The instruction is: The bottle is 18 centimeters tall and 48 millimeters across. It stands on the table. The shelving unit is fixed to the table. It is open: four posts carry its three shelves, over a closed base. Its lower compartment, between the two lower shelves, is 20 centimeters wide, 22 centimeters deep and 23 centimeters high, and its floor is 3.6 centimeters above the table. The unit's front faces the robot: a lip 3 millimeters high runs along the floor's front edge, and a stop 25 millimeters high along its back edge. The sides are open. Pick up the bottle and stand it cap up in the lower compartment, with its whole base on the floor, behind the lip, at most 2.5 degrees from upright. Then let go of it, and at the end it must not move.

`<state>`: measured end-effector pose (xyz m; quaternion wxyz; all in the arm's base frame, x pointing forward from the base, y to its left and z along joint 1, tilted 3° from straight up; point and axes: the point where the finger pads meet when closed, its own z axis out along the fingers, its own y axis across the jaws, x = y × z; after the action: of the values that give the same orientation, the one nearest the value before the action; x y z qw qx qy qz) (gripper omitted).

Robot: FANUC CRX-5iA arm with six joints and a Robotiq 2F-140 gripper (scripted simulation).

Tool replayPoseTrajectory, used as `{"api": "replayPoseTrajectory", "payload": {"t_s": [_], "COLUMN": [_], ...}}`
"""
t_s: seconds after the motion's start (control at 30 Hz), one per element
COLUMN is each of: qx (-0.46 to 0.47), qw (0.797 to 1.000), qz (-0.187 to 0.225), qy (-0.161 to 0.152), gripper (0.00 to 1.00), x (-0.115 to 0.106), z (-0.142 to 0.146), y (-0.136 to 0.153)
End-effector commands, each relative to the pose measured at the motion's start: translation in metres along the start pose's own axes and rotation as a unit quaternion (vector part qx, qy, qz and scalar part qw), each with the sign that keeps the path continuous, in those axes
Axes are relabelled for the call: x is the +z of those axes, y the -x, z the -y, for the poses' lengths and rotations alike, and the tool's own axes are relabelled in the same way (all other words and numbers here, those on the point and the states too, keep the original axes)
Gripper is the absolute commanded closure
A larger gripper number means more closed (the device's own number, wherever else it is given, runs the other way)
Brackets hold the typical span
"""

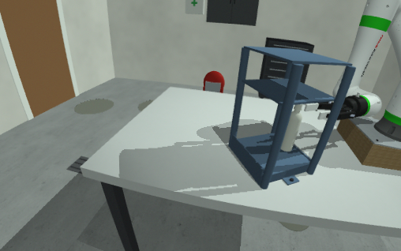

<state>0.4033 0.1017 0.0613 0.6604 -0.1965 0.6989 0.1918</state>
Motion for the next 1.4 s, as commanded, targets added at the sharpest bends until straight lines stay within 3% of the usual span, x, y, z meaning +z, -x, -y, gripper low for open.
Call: {"api": "replayPoseTrajectory", "payload": {"t_s": [0.0,0.47,1.37], "qx": [0.000,0.000,0.000], "qw": [1.000,1.000,1.000], "qz": [0.000,0.000,0.000], "qy": [0.000,0.000,0.000], "gripper": [0.60,0.60,0.60], "x": [-0.014,-0.031,-0.031], "z": [0.000,0.000,0.000], "y": [0.000,0.000,0.018]}}
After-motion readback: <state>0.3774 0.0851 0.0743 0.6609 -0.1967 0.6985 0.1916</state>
